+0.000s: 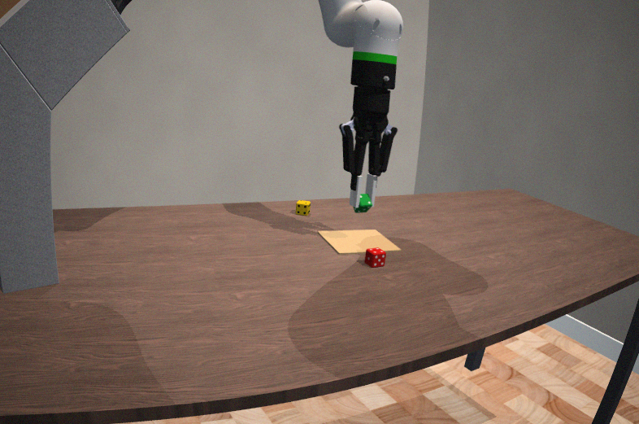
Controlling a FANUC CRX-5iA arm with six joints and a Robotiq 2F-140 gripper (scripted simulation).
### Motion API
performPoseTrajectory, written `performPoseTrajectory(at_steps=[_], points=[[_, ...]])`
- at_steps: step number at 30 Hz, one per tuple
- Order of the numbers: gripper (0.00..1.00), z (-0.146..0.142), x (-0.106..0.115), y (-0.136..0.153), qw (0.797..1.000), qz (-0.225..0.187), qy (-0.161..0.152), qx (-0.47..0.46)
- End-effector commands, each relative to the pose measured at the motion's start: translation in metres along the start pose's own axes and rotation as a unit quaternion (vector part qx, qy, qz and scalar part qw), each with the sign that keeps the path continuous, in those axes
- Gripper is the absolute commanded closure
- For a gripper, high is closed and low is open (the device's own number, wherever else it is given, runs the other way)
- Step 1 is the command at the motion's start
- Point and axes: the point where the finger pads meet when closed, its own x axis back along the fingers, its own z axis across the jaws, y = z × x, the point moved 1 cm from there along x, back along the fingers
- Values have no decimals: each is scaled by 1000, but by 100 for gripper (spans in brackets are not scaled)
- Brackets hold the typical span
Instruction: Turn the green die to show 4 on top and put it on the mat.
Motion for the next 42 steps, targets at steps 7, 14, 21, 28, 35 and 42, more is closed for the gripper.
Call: performPoseTrajectory(at_steps=[7,14,21,28,35,42], points=[[76,16,-4,-14,997,-71,24,-7],[76,0,-1,-6,992,-128,3,1],[76,-3,-1,-8,990,-138,-1,3],[76,2,-6,-9,982,-191,9,0],[76,-4,-4,-17,965,-264,-2,3],[76,-4,-6,-16,960,-279,0,3]])
